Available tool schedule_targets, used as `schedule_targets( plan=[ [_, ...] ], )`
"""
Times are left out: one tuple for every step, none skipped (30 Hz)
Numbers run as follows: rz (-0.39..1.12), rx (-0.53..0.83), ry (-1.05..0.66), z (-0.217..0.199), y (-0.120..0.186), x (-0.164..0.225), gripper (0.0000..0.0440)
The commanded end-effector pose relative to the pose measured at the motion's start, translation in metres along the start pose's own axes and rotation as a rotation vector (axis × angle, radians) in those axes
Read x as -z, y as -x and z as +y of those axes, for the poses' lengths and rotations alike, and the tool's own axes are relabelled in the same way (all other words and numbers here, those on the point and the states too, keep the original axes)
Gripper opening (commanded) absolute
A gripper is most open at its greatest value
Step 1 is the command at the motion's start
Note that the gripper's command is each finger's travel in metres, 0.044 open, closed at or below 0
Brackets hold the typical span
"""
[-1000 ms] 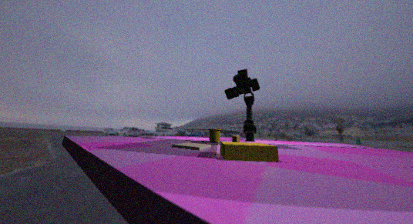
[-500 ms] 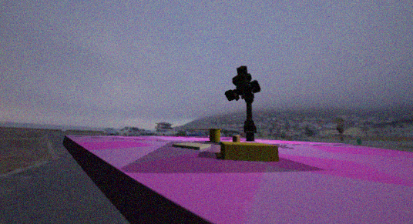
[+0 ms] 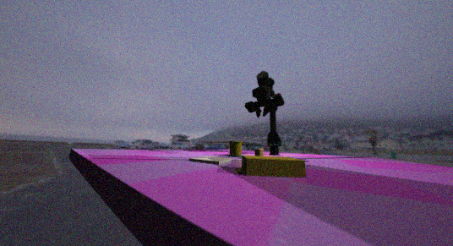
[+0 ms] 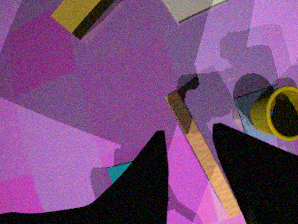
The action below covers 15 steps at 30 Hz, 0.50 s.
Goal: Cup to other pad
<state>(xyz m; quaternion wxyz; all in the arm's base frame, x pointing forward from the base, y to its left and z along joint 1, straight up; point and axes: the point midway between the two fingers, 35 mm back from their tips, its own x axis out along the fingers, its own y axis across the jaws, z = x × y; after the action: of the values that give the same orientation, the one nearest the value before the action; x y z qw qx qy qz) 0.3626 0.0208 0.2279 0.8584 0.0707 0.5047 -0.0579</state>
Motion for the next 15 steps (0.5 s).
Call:
schedule_targets(
  plan=[
    [0.05,0.024,0.017,-0.005,-0.006,0.003,0.0129],
    [0.065,0.03,0.022,-0.007,-0.007,0.004,0.0129],
    [0.08,0.036,0.026,-0.009,-0.008,0.005,0.013],
    [0.095,0.042,0.031,-0.011,-0.01,0.006,0.013],
    [0.111,0.048,0.035,-0.013,-0.011,0.007,0.0131],
    [0.126,0.054,0.04,-0.015,-0.013,0.008,0.0132],
    [0.141,0.059,0.045,-0.017,-0.014,0.009,0.0133],
    [0.156,0.065,0.05,-0.019,-0.016,0.01,0.0135],
    [0.171,0.07,0.055,-0.022,-0.017,0.011,0.0136],
    [0.186,0.075,0.06,-0.024,-0.019,0.012,0.0138],
    [0.201,0.079,0.065,-0.026,-0.02,0.013,0.014],
    [0.215,0.084,0.07,-0.029,-0.022,0.014,0.0142],
    [0.23,0.088,0.075,-0.031,-0.023,0.015,0.0143],
    [0.244,0.092,0.081,-0.034,-0.024,0.016,0.0145],
    [0.259,0.096,0.086,-0.036,-0.026,0.017,0.0146]
  ],
)
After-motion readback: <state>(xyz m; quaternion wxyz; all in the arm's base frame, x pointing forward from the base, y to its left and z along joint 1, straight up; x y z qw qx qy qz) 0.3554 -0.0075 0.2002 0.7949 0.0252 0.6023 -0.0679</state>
